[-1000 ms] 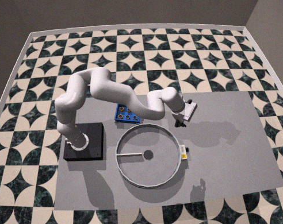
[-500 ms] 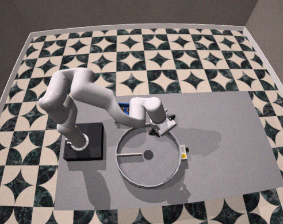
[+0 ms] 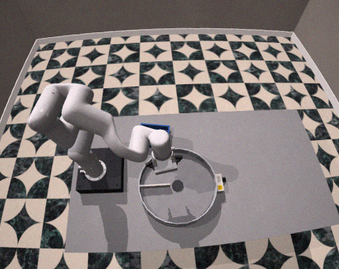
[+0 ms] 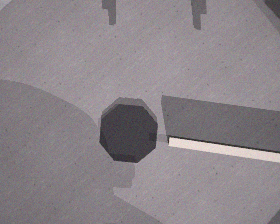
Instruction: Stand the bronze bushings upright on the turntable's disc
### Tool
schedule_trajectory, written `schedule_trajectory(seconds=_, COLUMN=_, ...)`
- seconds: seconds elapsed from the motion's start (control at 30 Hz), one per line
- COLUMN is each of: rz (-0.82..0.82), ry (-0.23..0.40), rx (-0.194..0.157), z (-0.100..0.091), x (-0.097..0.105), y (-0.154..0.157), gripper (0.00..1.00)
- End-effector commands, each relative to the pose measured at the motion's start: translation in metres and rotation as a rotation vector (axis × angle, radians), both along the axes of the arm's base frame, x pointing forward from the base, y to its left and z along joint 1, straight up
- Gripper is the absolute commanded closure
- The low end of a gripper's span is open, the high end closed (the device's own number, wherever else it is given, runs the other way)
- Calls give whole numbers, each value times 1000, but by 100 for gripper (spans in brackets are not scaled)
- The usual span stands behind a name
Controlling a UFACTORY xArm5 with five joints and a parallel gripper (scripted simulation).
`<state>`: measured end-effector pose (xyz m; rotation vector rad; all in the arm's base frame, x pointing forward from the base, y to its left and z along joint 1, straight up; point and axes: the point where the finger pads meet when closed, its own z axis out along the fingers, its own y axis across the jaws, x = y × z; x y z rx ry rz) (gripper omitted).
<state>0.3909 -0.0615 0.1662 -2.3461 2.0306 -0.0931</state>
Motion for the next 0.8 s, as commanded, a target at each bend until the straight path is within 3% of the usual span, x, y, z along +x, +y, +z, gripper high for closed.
schedule_trajectory(seconds=0.0, rz=-125, ry=65, rx=15, z=-14, x=-60, y=-3, gripper=0)
schedule_trajectory(seconds=0.63, rz=-136, ry=72, rx=16, z=-15, x=-65, y=-3, gripper=0)
schedule_trajectory(seconds=0.67, rz=-136, ry=72, rx=16, z=-15, x=-65, y=-3, gripper=87)
schedule_trajectory(seconds=0.77, rz=-136, ry=72, rx=16, z=-15, x=-65, y=-3, gripper=87)
